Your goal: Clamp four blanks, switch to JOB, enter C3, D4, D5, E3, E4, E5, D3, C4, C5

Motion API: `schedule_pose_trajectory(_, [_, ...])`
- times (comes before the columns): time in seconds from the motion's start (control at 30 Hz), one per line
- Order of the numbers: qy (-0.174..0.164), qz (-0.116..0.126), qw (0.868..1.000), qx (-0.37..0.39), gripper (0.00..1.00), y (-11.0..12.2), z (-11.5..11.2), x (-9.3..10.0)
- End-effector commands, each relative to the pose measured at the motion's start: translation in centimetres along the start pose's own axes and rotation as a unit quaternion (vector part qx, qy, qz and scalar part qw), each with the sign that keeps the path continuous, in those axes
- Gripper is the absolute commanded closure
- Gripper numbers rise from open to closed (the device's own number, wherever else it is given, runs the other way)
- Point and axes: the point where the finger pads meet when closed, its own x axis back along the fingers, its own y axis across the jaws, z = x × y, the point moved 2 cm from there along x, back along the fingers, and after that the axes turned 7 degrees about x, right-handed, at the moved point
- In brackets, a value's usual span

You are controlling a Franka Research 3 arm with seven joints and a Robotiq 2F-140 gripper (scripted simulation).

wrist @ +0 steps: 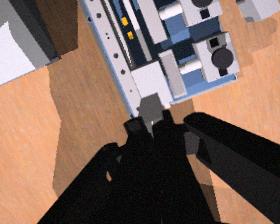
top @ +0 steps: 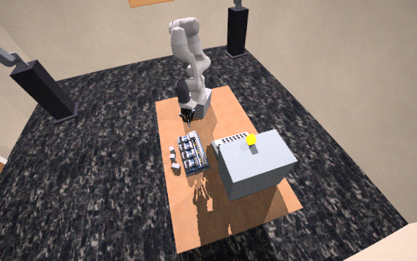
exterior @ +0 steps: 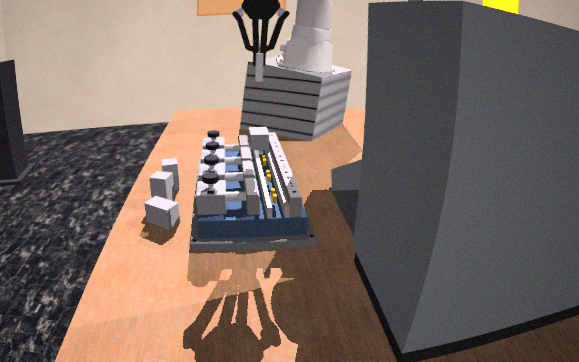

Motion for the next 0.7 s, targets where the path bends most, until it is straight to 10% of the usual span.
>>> schedule_pose_trajectory(0.0, [-0.002,0.001,1.000,-0.002,1.00,-0.1,-0.1,0.0])
schedule_pose_trajectory(0.1, [-0.001,0.001,1.000,-0.001,1.00,0.6,-0.1,0.0])
schedule_pose_trajectory(0.3, [-0.003,0.000,1.000,0.002,1.00,9.6,-1.6,0.1])
schedule_pose_trajectory(0.67, [-0.003,0.000,1.000,0.002,1.00,9.8,-1.6,0.0])
